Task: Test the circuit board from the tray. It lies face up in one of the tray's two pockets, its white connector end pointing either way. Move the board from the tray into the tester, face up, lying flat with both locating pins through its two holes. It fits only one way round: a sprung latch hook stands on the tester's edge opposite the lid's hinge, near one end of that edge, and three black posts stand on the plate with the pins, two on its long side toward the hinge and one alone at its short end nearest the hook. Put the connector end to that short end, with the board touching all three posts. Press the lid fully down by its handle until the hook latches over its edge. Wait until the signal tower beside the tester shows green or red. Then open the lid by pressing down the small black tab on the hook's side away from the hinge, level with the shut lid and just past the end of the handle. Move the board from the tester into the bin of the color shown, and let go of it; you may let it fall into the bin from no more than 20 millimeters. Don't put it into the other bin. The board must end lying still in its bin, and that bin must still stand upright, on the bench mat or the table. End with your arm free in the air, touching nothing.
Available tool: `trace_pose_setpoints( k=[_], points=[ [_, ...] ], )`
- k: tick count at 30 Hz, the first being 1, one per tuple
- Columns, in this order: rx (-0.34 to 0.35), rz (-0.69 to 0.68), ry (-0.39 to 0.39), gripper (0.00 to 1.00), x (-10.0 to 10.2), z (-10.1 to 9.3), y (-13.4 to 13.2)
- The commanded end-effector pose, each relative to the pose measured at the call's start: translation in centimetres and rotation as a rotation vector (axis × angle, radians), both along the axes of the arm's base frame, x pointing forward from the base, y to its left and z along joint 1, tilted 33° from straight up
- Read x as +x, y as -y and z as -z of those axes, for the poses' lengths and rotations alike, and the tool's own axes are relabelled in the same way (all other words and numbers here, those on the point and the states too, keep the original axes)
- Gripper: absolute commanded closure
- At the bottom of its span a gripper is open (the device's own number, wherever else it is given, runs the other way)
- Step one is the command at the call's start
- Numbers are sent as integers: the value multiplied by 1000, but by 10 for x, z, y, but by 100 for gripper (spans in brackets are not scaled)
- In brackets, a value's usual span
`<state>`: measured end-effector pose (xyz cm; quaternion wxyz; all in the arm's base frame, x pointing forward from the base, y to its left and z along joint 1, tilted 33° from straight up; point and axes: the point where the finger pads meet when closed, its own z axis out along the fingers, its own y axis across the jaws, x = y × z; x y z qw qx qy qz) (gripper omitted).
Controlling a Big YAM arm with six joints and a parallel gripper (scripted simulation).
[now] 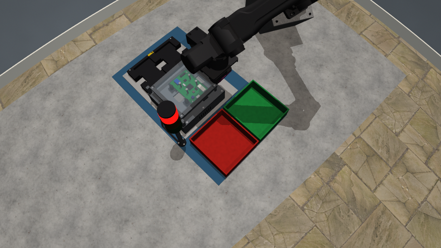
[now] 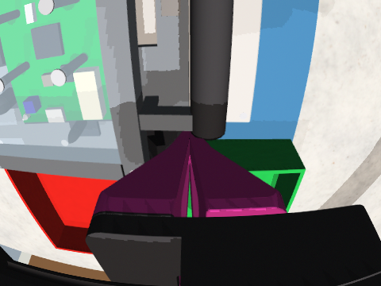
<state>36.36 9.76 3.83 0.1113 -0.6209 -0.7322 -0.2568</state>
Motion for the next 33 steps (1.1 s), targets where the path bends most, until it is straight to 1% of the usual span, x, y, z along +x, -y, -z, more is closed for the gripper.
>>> trace_pose_setpoints(
  k=[1, 2, 9, 12, 14, 15, 17, 19, 20, 22, 33],
  points=[
    [-1, -2, 45, 100, 19, -11, 5],
    [-1, 6, 61, 100, 20, -24, 9],
    [-4, 5, 66, 100, 12, -65, 34],
    [-5, 5, 67, 100, 10, -76, 40],
    [-5, 5, 67, 100, 10, -76, 40],
    [-2, 0, 37, 100, 9, -67, 39],
    [-1, -13, -7, 100, -11, -51, 33],
    [-2, -13, -1, 100, -8, -54, 34],
    [-4, -13, 23, 100, 1, -62, 34],
    [-8, -13, 68, 100, 8, -73, 35],
    [-7, -9, 65, 100, 8, -72, 35]
  ],
)
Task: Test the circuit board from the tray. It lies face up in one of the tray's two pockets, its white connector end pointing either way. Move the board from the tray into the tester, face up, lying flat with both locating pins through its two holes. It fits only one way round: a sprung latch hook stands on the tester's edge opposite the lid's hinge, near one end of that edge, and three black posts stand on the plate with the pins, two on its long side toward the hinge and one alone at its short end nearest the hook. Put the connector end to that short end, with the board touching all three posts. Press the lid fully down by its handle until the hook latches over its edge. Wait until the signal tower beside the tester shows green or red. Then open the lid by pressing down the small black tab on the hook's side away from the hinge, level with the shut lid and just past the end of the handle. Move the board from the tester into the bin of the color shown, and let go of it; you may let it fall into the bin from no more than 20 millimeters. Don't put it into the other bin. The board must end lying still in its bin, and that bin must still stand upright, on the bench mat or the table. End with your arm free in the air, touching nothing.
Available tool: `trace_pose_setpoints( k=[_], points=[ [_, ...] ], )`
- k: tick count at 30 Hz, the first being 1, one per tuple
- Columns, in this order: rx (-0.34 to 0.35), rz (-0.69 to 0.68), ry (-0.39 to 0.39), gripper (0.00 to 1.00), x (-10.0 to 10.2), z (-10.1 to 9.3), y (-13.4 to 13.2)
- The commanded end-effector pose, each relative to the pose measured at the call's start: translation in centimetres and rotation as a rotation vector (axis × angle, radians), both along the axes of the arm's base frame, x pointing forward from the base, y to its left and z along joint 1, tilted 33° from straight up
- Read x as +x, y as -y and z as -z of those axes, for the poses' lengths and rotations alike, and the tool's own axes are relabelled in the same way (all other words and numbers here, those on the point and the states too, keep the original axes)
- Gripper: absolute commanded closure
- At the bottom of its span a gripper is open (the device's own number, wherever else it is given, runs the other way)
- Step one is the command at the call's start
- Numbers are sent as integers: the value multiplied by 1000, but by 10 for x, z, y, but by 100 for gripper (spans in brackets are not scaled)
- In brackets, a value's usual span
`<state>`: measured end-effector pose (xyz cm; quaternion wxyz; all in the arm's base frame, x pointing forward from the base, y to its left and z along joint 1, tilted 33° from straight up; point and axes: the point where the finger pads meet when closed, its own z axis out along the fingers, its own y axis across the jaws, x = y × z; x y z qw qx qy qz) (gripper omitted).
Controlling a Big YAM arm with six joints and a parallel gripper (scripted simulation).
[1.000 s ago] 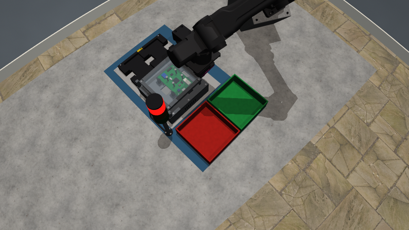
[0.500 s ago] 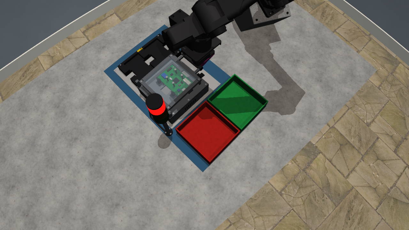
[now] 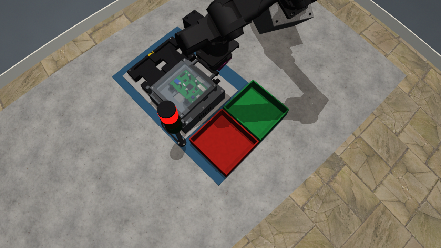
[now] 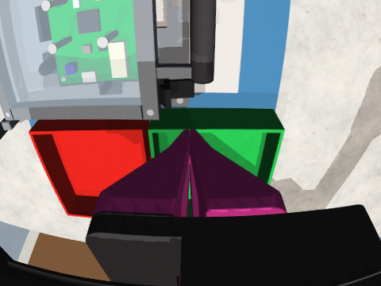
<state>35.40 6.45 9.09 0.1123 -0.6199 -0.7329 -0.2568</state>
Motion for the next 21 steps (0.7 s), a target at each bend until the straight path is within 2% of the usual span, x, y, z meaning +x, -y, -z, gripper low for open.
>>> trace_pose_setpoints(
  k=[1, 2, 21],
  points=[
    [-8, -6, 65, 100, 17, -20, 2],
    [-8, -6, 65, 74, 17, -20, 2],
    [-8, -6, 65, 74, 17, -20, 2]
  ],
)
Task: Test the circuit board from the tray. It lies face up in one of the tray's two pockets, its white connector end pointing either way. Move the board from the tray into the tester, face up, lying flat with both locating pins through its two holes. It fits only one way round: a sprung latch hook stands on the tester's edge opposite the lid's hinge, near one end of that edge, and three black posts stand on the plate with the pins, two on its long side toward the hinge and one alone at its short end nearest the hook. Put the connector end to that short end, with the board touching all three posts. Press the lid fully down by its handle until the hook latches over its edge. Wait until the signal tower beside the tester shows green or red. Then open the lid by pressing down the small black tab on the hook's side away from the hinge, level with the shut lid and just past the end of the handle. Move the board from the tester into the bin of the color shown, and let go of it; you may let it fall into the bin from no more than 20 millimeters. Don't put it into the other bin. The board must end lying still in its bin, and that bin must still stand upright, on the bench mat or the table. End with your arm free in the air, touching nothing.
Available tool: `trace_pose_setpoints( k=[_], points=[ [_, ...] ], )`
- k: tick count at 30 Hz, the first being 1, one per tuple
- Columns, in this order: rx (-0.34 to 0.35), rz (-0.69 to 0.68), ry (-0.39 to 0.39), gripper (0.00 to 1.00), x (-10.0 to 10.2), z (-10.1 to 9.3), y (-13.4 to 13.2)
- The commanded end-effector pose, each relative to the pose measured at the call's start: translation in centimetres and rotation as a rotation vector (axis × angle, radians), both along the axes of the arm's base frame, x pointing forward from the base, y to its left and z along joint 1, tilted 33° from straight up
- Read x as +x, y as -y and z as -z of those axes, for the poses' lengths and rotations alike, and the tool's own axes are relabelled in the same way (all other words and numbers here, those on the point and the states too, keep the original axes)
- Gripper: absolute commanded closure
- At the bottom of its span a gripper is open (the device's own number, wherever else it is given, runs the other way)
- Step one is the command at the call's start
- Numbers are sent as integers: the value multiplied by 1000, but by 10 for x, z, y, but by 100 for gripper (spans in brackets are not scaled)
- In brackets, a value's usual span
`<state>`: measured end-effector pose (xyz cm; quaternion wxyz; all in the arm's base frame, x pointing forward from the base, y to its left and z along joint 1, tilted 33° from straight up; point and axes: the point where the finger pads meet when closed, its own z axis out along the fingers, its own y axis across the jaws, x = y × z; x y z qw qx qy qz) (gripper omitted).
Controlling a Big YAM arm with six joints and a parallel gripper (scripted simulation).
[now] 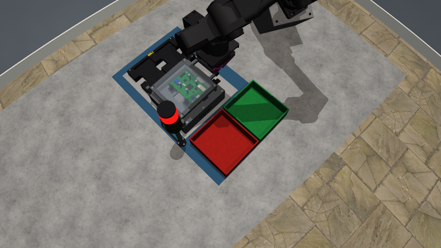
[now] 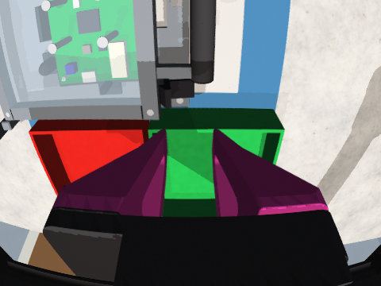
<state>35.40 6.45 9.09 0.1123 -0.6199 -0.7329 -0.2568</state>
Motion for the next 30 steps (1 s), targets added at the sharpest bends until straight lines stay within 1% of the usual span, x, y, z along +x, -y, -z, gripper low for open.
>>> trace_pose_setpoints(
  k=[1, 16, 20, 26, 28, 30],
  points=[
    [-8, -6, 65, 74, 17, -20, 2],
    [-8, -5, 65, 74, 17, -19, 3],
    [-6, 8, 40, 74, 16, -7, 12],
    [-5, 9, 37, 74, 14, 5, 29],
    [-5, 9, 37, 74, 14, 5, 29],
    [-5, 9, 35, 74, 15, 9, 36]
  ],
)
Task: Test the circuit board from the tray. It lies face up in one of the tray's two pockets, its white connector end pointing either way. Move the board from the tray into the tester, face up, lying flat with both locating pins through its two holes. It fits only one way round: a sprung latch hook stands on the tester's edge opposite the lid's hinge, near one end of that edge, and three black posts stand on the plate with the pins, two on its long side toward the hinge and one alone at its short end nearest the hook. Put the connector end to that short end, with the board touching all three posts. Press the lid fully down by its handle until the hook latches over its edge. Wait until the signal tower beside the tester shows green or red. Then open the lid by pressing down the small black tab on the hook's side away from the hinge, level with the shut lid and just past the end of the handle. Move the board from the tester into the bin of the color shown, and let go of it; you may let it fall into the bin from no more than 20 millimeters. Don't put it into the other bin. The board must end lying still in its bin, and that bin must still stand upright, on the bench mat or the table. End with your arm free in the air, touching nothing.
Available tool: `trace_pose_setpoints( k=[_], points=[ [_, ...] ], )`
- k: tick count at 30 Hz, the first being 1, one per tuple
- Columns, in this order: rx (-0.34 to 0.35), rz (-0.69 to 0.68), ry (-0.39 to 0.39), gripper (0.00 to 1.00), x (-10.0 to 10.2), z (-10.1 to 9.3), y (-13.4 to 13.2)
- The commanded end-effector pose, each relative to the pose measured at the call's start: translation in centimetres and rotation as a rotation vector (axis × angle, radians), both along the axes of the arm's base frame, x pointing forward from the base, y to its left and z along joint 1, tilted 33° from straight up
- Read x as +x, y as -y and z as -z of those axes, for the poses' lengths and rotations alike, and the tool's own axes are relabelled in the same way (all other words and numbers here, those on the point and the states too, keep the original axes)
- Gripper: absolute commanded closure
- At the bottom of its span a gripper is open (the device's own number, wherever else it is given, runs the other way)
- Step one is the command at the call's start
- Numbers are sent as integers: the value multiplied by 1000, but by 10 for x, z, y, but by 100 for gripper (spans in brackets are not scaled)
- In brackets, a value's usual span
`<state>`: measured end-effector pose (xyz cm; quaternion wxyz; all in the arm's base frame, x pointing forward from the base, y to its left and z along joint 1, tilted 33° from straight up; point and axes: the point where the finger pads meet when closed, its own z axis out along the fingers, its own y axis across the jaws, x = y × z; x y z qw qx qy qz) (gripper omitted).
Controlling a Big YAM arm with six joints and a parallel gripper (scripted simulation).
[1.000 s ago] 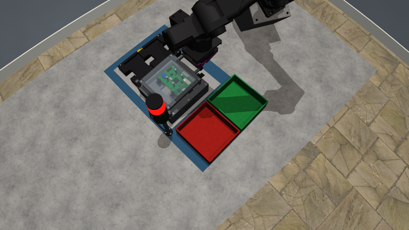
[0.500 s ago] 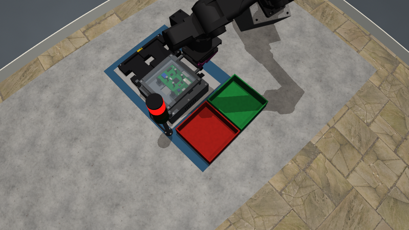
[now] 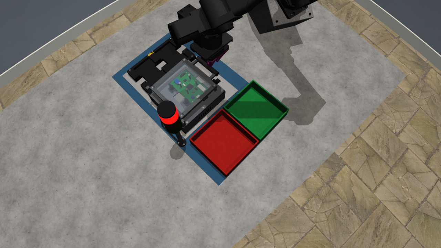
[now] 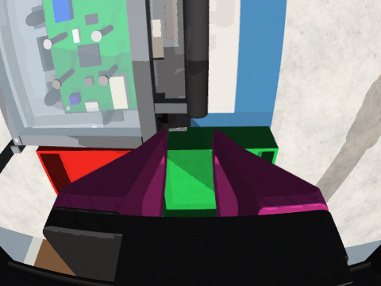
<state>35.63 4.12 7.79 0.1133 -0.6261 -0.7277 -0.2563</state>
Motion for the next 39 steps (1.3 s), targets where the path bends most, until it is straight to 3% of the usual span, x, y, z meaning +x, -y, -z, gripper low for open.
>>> trace_pose_setpoints(
  k=[1, 10, 15, 23, 27, 32, 33, 36, 39],
  points=[
    [-9, -6, 45, 74, 14, -3, 17],
    [-15, -6, 64, 74, 23, 5, 40],
    [-18, -31, 78, 74, 22, -1, 31],
    [-4, -18, 13, 74, 6, 21, 24],
    [-7, -13, 27, 74, 13, 21, 24],
    [-5, -18, 12, 74, 7, 30, 19],
    [-17, 6, 71, 74, 27, 12, 31],
    [-8, -18, 27, 74, 14, 30, 17],
    [-6, -11, 16, 74, 10, 35, 17]
  ],
)
